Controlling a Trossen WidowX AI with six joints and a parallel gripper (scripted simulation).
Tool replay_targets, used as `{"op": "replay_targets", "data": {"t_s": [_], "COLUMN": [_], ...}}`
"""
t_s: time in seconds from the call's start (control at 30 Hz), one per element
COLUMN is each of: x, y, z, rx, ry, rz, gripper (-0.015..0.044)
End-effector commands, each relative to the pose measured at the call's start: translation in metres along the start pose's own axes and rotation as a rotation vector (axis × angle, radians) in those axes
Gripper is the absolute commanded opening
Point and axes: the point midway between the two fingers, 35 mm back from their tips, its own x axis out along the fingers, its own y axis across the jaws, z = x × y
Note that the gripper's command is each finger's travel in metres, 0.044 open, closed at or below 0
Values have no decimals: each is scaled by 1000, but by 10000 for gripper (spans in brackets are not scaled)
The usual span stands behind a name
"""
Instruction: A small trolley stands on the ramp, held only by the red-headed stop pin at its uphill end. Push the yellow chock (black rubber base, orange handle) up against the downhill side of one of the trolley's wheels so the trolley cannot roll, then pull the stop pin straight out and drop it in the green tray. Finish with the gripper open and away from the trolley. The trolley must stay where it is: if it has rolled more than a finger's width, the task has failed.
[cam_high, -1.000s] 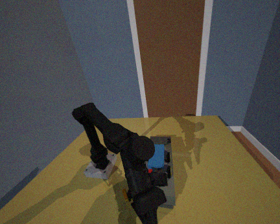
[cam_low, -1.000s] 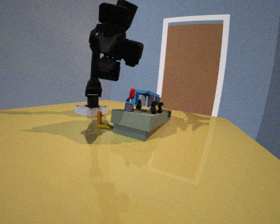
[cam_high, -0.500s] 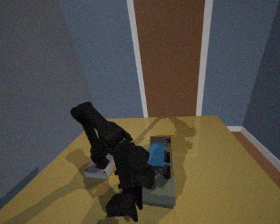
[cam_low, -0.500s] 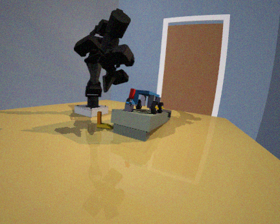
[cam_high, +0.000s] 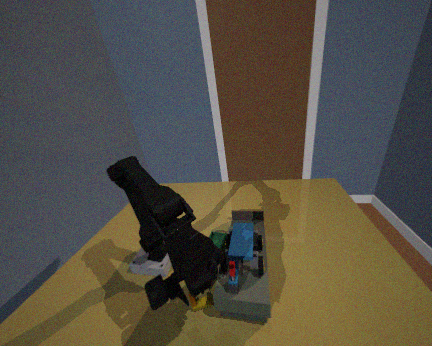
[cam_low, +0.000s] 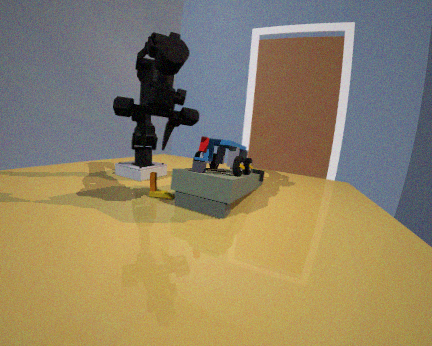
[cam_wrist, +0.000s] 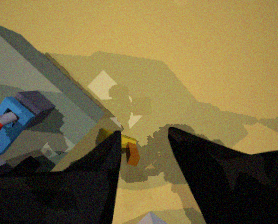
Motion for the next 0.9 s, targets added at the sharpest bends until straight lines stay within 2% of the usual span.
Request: {"op": "replay_targets", "data": {"t_s": [0.0, 0.17, 0.43, 0.87], "x": [0, -4, -3, 37], "y": [1, 3, 3, 5], "z": [-26, -53, -54, -61], "rx": [190, 407, 415, 415], "ry": [98, 204, 208, 208], "rz": [19, 19, 19, 18], "gripper": [190, 190, 190, 190]}}
